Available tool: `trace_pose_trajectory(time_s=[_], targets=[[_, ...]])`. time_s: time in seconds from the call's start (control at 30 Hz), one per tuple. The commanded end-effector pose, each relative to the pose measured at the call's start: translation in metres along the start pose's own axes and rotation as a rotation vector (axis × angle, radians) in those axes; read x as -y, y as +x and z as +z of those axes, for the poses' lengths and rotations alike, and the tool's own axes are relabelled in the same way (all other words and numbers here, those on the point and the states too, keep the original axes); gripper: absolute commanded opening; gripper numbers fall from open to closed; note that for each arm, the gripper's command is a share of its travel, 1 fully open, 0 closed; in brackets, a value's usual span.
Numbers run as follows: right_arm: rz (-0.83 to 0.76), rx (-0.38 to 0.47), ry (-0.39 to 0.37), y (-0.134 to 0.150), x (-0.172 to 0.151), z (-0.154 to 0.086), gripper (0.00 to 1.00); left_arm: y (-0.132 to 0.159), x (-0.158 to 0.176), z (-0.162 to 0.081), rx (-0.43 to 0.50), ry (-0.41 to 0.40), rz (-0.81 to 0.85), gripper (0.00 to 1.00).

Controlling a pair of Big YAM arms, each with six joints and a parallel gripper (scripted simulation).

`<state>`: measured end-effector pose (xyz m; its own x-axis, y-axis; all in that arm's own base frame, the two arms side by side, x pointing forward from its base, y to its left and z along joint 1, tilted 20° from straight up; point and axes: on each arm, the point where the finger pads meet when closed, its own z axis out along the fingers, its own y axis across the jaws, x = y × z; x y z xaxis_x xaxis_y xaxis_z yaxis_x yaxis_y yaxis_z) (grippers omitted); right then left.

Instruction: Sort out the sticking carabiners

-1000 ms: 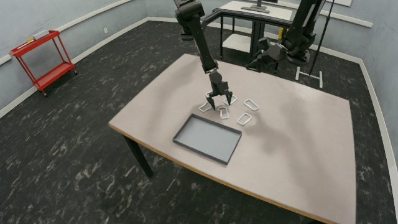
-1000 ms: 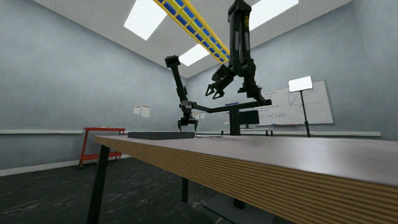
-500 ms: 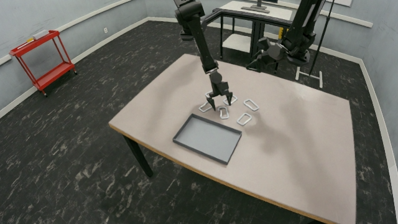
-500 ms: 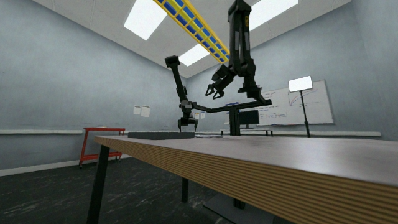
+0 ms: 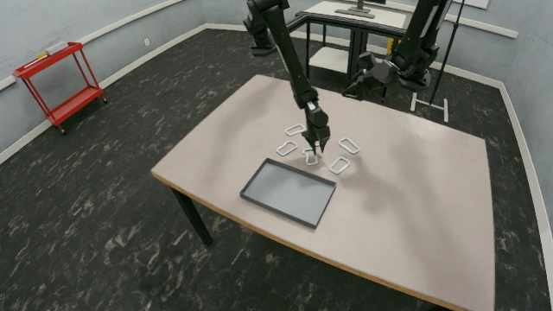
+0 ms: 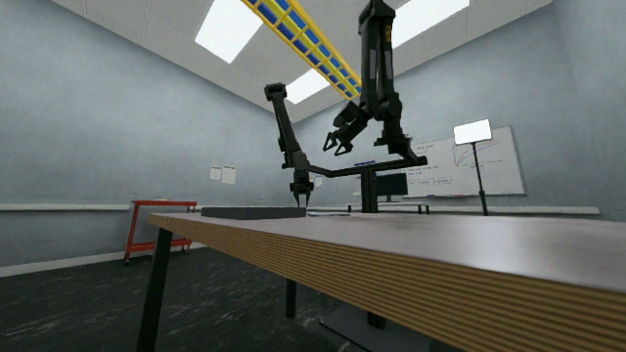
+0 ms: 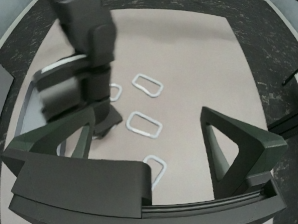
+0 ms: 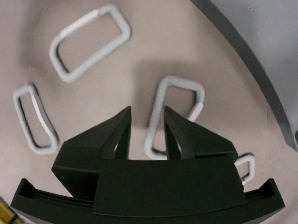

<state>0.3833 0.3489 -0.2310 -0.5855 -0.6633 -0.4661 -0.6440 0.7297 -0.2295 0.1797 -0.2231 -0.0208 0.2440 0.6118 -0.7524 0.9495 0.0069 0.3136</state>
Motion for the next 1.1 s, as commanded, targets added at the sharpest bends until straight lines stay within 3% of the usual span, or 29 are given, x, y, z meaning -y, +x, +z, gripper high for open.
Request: trace_pose_trajectory(time_s=[0.0, 0.07, 0.17, 0.37, 0.67, 1.07], targets=[[0.118, -0.061, 0.007, -0.023, -0.004, -0.009, 0.3, -0.001, 0.0, 0.0, 0.004, 0.0, 0.009, 1.0], [0.145, -0.092, 0.024, -0.022, 0.004, -0.007, 0.3, -0.001, 0.0, 0.0, 0.004, 0.0, 0.009, 1.0], [0.183, -0.222, 0.066, 0.005, 0.003, 0.002, 0.3, -0.001, 0.0, 0.0, 0.004, 0.0, 0.009, 1.0], [0.216, -0.329, 0.105, 0.019, 0.004, 0.001, 0.3, -0.001, 0.0, 0.0, 0.004, 0.0, 0.009, 1.0], [0.194, -0.336, 0.105, 0.019, 0.004, 0.002, 0.3, -0.001, 0.0, 0.0, 0.004, 0.0, 0.009, 1.0], [0.21, -0.323, 0.105, 0.016, 0.009, 0.024, 0.3, -0.001, 0.0, 0.0, 0.004, 0.0, 0.009, 1.0]])
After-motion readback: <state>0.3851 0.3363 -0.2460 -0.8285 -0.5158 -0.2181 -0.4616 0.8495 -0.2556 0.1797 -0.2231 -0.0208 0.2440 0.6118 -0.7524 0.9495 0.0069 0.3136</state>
